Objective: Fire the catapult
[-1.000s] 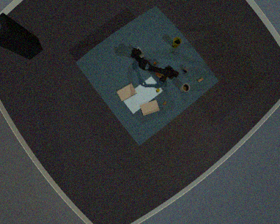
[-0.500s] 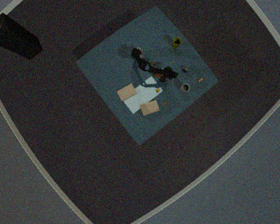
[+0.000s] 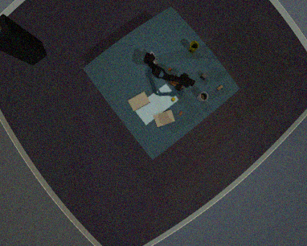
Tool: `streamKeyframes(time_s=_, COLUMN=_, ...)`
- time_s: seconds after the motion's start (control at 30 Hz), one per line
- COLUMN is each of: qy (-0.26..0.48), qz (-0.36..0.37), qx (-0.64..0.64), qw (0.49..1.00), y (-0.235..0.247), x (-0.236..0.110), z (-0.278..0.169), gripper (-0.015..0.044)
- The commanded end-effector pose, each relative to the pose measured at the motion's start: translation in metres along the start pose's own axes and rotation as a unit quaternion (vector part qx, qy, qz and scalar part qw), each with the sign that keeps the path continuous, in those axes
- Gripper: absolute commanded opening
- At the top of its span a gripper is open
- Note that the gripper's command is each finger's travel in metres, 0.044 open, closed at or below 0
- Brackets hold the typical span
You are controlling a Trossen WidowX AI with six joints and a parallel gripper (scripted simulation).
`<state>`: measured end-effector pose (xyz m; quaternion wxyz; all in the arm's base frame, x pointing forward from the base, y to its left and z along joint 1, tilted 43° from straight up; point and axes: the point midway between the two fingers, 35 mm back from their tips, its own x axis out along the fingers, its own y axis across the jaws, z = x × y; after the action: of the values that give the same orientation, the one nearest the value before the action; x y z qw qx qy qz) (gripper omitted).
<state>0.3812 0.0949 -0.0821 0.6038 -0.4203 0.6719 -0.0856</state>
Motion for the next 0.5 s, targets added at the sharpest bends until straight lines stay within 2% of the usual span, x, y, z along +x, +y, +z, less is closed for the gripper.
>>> streamKeyframes(time_s=0.0, qy=-0.001, qz=0.000, qx=0.000, qw=1.000, y=0.000, x=-0.001, z=0.000, gripper=0.0210)
streamKeyframes(time_s=0.23, qy=-0.001, qz=0.000, qx=0.000, qw=1.000, y=0.000, x=-0.004, z=0.001, gripper=0.0394)
streamKeyframes(time_s=0.3, qy=-0.002, qz=0.001, qx=0.000, qw=1.000, y=0.001, x=-0.025, z=0.003, gripper=0.0440)
streamKeyframes(time_s=0.4, qy=-0.001, qz=0.003, qx=0.000, qw=1.000, y=0.001, x=-0.076, z=0.003, gripper=0.0440)
streamKeyframes(time_s=0.47, qy=-0.001, qz=0.002, qx=0.000, qw=1.000, y=0.002, x=-0.098, z=0.000, gripper=0.0440)
